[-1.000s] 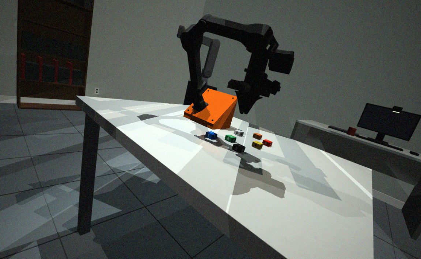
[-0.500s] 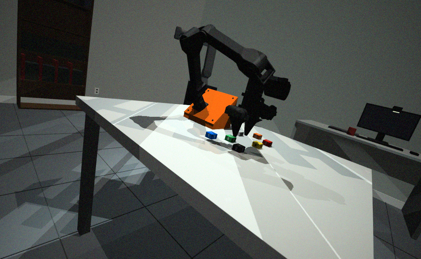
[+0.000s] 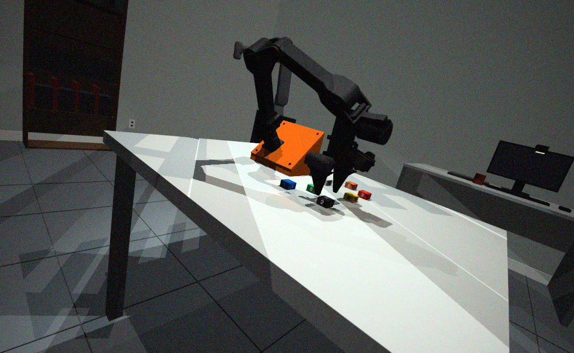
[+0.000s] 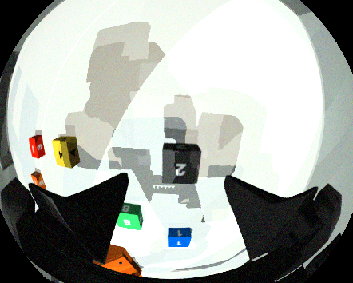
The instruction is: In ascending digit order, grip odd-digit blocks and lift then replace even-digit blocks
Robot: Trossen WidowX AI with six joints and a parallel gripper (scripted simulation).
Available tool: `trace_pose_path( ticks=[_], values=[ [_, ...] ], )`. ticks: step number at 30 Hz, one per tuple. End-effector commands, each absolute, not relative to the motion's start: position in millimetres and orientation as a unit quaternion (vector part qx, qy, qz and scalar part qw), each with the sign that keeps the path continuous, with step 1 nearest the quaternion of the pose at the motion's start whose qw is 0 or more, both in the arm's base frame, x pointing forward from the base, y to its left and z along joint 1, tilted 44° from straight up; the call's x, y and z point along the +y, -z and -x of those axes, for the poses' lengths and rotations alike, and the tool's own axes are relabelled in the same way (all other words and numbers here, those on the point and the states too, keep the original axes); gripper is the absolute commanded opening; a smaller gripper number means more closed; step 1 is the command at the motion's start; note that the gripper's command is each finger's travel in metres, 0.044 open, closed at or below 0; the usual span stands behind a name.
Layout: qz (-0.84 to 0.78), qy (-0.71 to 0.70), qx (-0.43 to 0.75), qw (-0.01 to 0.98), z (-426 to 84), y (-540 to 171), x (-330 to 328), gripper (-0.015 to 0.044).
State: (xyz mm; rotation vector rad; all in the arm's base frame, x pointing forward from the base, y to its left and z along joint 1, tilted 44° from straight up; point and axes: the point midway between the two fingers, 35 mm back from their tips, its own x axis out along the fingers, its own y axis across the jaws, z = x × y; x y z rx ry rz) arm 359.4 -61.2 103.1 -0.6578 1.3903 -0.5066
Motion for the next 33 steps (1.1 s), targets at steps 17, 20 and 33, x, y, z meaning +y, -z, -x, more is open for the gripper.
trace_pose_path(
  ticks=[17, 20, 33],
  values=[
    [0.298, 0.226, 0.623, 0.686, -360.7, -87.6, -75.5, 0.0216],
    [0.298, 0.226, 0.623, 0.686, -360.7, -87.6, -75.5, 0.0138],
    [0.298, 0.226, 0.623, 0.686, -360.7, -87.6, -75.5, 0.012]
  ],
)
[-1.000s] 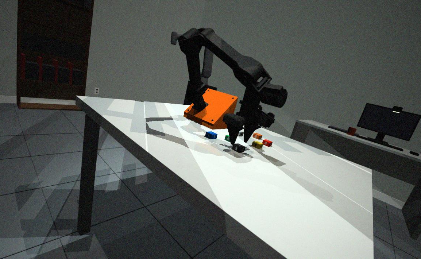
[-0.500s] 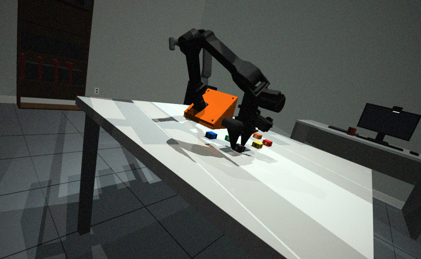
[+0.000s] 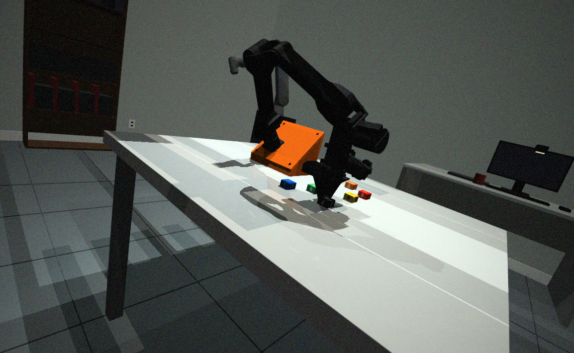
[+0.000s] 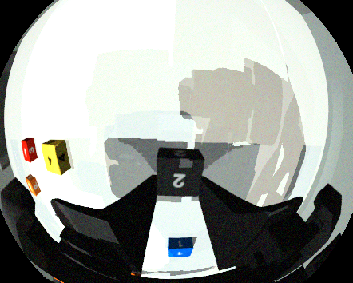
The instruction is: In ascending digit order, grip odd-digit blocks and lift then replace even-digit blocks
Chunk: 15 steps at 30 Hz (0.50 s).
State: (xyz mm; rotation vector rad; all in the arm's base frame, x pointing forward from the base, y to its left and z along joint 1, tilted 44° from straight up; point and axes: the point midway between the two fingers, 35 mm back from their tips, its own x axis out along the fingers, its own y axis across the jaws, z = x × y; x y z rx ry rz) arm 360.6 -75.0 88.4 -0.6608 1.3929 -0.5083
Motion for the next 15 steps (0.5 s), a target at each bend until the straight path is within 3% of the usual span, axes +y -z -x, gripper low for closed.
trace_pose_path(
  ticks=[1, 15],
  values=[
    [0.298, 0.226, 0.623, 0.686, -360.7, -87.6, -75.5, 0.012],
    [0.298, 0.226, 0.623, 0.687, -359.0, -98.3, -65.2, 0.012]
  ],
)
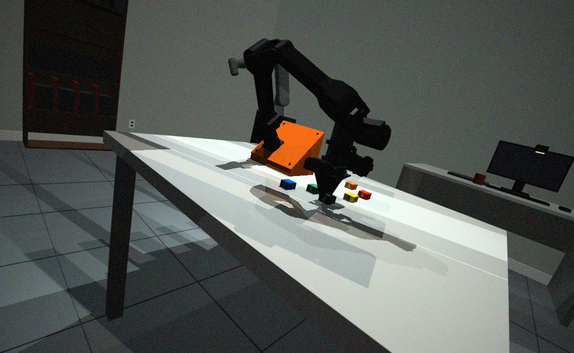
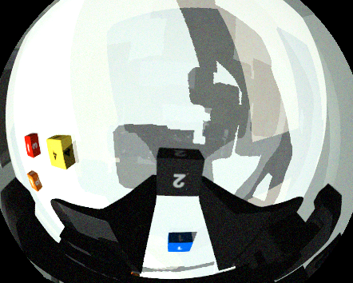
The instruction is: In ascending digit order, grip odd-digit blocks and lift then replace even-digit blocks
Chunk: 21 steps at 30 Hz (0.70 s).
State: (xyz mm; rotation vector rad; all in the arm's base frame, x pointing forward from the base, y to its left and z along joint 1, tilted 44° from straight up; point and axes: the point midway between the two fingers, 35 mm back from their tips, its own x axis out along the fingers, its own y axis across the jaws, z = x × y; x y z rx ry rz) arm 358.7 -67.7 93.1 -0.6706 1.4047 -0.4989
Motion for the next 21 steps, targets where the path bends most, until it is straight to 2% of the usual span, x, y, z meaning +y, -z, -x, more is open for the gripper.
trace_pose_path(
  ticks=[1, 21],
  values=[
    [0.298, 0.226, 0.623, 0.687, -359.0, -98.3, -65.2, 0.012],
    [0.298, 0.226, 0.623, 0.687, -360.5, -89.4, -73.7, 0.012]
  ],
)
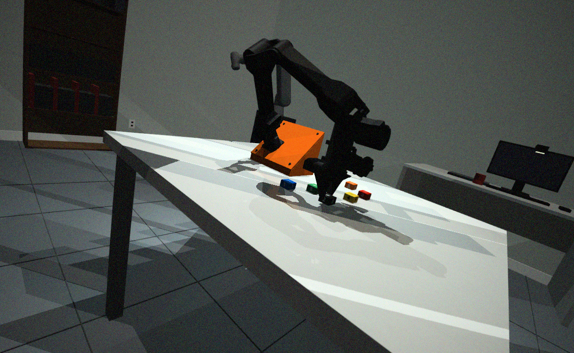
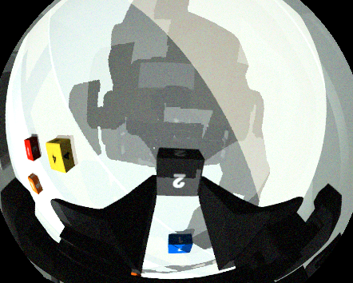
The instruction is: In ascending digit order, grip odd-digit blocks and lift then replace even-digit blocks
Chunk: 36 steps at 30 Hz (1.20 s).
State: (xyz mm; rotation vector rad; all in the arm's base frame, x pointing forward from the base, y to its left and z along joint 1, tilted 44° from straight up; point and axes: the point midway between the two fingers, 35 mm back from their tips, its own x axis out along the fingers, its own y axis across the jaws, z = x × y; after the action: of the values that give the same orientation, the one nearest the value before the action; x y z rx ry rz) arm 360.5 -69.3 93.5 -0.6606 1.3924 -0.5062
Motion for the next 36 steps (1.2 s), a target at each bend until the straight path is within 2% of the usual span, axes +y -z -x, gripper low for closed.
trace_pose_path(
  ticks=[1, 12, 23, 35, 36],
  values=[
    [0.298, 0.226, 0.623, 0.686, -360.6, -88.4, -74.7, 0.012],
    [0.298, 0.226, 0.623, 0.686, -360.7, -87.6, -75.5, 0.012],
    [0.298, 0.226, 0.623, 0.686, -360.7, -87.6, -75.5, 0.04],
    [0.298, 0.226, 0.624, 0.687, -356.5, -113.4, -50.7, 0.04],
    [0.298, 0.225, 0.624, 0.687, -356.5, -114.8, -49.1, 0.0374]
  ],
)
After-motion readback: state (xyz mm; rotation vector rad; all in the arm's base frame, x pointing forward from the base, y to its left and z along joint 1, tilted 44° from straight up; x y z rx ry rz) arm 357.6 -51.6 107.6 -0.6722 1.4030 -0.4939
